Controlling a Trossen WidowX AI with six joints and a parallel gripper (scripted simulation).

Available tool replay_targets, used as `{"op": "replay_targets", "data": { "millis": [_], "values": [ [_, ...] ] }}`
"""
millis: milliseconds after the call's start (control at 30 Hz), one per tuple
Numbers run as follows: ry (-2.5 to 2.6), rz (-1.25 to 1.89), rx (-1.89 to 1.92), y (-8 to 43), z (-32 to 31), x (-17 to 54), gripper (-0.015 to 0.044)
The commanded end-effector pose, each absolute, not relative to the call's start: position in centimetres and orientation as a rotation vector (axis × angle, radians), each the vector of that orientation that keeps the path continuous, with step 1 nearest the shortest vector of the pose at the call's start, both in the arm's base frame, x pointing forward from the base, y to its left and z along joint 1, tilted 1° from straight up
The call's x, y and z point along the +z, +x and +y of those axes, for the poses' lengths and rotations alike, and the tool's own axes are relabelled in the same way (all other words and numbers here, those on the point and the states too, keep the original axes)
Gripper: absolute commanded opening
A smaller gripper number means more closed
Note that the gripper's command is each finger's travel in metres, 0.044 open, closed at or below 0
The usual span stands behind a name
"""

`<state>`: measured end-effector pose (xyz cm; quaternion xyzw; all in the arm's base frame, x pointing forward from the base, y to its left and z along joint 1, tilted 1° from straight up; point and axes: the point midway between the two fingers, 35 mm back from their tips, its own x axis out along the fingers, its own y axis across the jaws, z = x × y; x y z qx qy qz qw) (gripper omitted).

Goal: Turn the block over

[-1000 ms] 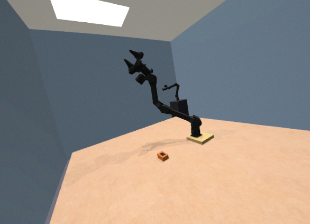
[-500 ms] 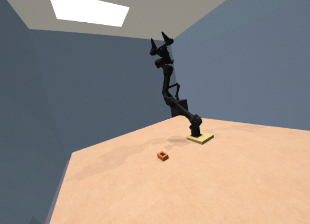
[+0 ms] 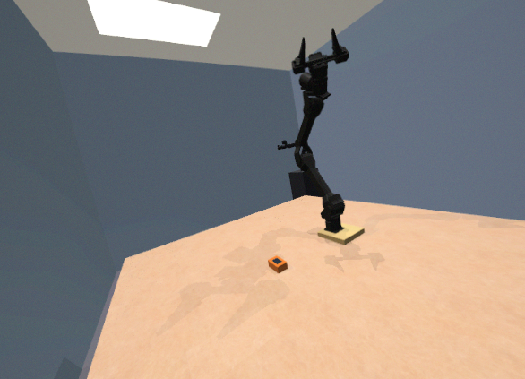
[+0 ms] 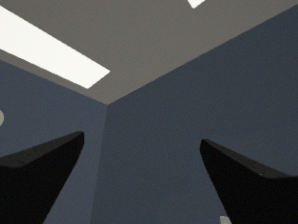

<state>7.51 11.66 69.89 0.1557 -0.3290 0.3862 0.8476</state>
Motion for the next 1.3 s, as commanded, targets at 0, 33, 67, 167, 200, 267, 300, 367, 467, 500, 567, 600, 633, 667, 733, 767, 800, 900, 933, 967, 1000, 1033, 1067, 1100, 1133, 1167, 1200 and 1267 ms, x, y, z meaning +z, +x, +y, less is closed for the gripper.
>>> {"op": "replay_targets", "data": {
  "millis": [0,33,67,167,200,267,300,367,467,500,567,600,633,667,733,767,800,900,933,967,1000,1033,1067,1100,1133,1167,1200,1267],
  "values": [
    [0.188,-0.631,0.794,9.1,16.0,67.6,0.044],
    [0.157,-0.611,0.791,9.6,17.0,67.0,0.044],
    [0.126,-0.591,0.787,10.1,17.9,66.3,0.044],
    [0.022,-0.513,0.77,12.3,20.8,63.8,0.044],
    [-0.014,-0.481,0.762,13.2,21.8,62.8,0.044],
    [-0.083,-0.413,0.745,15.2,23.4,60.6,0.044],
    [-0.115,-0.376,0.735,16.2,24.1,59.4,0.044],
    [-0.175,-0.3,0.714,18.4,25.2,57.0,0.044],
    [-0.25,-0.174,0.679,21.8,26.2,53.1,0.044],
    [-0.271,-0.13,0.667,22.9,26.4,51.8,0.044],
    [-0.307,-0.038,0.639,25.2,26.4,49.1,0.044],
    [-0.322,0.009,0.625,26.3,26.3,47.7,0.044],
    [-0.336,0.057,0.61,27.3,26.2,46.3,0.044],
    [-0.348,0.106,0.594,28.4,25.9,44.9,0.044],
    [-0.367,0.205,0.56,30.3,25.1,42.0,0.044],
    [-0.374,0.256,0.542,31.2,24.6,40.6,0.044],
    [-0.381,0.307,0.525,32.1,24.0,39.1,0.044],
    [-0.391,0.465,0.469,34.4,21.9,34.7,0.044],
    [-0.39,0.518,0.449,35.0,21.1,33.3,0.044],
    [-0.388,0.572,0.429,35.6,20.2,31.8,0.044],
    [-0.384,0.626,0.408,36.1,19.3,30.4,0.044],
    [-0.378,0.68,0.387,36.5,18.3,29.0,0.044],
    [-0.37,0.734,0.366,36.8,17.3,27.7,0.044],
    [-0.361,0.788,0.344,37.1,16.3,26.3,0.044],
    [-0.348,0.846,0.32,37.3,15.2,24.9,0.044],
    [-0.334,0.904,0.296,37.4,14.0,23.5,0.044],
    [-0.318,0.962,0.271,37.4,12.9,22.2,0.044],
    [-0.279,1.078,0.22,37.2,10.5,19.6,0.044]
  ]
}}
